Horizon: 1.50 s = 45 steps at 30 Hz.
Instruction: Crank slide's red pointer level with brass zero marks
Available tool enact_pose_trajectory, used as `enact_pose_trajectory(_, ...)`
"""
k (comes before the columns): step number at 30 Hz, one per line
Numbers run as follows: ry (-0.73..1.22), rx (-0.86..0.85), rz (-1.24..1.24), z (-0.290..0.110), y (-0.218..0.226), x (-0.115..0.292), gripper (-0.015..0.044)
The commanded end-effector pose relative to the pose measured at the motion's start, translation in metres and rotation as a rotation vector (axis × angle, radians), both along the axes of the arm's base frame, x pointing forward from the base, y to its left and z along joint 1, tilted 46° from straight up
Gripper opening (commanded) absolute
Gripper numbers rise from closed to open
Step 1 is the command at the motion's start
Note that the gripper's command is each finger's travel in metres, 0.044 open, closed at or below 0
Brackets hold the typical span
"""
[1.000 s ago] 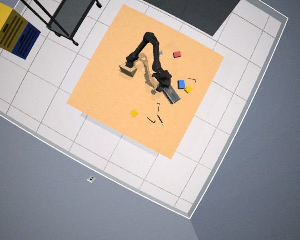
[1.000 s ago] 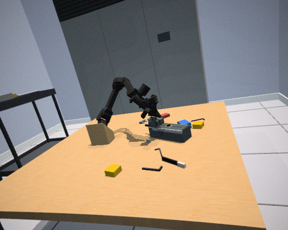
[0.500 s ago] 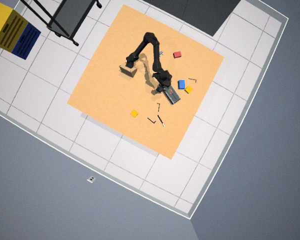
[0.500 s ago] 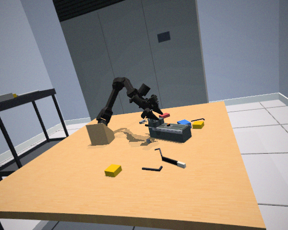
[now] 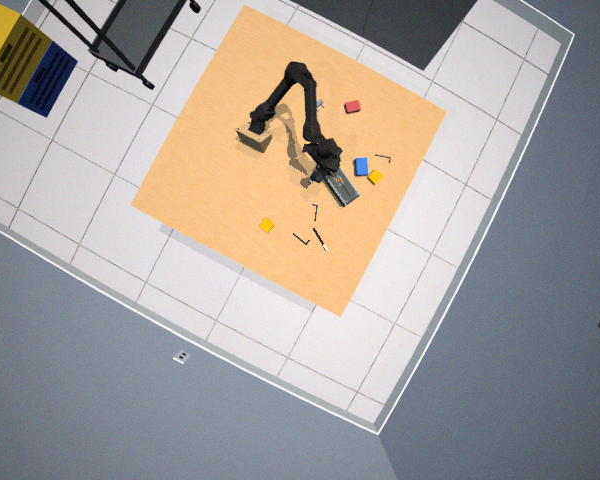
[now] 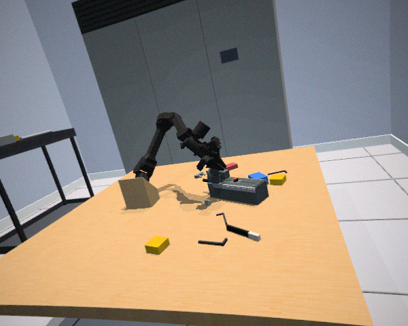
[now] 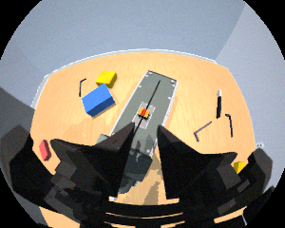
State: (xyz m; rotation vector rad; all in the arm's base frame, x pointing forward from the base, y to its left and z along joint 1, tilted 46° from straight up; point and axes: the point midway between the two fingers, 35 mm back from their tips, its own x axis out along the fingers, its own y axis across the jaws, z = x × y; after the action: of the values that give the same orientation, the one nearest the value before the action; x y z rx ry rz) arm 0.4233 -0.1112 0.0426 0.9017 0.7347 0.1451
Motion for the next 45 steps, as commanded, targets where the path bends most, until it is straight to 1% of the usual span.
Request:
enact_pose_trajectory(1,0.000,0.000,0.000,0.0000,0.0001,0.0000,0.0046)
enact_pose_trajectory(3,0.000,0.000,0.000,0.0000,0.0001,0.0000,0.0000)
enact_pose_trajectory(20,-0.001,0.001,0.001,0.0001,0.0001,0.0000,0.0000)
enact_pose_trajectory(37,-0.001,0.001,0.001,0.0001,0.0001,0.0000,0.0440)
enact_pose_trajectory(38,-0.001,0.001,0.001,0.0001,0.0001,0.0000,0.0440)
enact_pose_trajectory(45,-0.001,0.001,0.001,0.0001,0.0001,0.0000,0.0256)
